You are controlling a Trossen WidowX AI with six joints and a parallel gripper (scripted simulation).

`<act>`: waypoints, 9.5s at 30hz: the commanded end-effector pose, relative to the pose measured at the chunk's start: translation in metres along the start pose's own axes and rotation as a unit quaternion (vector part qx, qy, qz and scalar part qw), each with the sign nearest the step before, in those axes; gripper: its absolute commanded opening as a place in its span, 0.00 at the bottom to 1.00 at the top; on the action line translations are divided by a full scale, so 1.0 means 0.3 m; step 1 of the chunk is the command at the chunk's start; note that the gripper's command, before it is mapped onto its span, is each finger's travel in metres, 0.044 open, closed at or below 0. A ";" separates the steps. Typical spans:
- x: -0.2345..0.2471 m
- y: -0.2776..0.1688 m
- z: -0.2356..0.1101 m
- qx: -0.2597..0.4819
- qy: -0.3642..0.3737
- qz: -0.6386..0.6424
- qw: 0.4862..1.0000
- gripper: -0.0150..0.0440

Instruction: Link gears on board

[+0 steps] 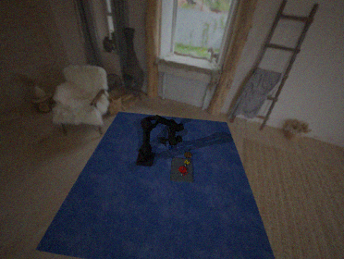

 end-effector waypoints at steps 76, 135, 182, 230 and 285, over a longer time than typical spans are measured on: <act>0.039 -0.008 -0.369 -0.001 0.001 0.000 1.000 0.25; 0.168 0.248 -0.368 -0.002 0.000 0.004 1.000 0.25; 0.227 0.606 -0.243 -0.008 0.003 0.001 1.000 0.25; 0.215 0.727 -0.176 -0.011 0.002 -0.087 0.996 0.25; 0.216 0.733 -0.052 -0.011 0.002 -0.123 0.992 0.25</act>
Point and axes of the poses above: the point midway between the two fingers, 35 mm back from their tips, its own z axis out along the fingers, its own x axis across the jaws, y = z × x, the point moved 3 cm from there along -z, back along the fingers, and after that the axes turned 5 degrees about -z, right-handed, at the moved point
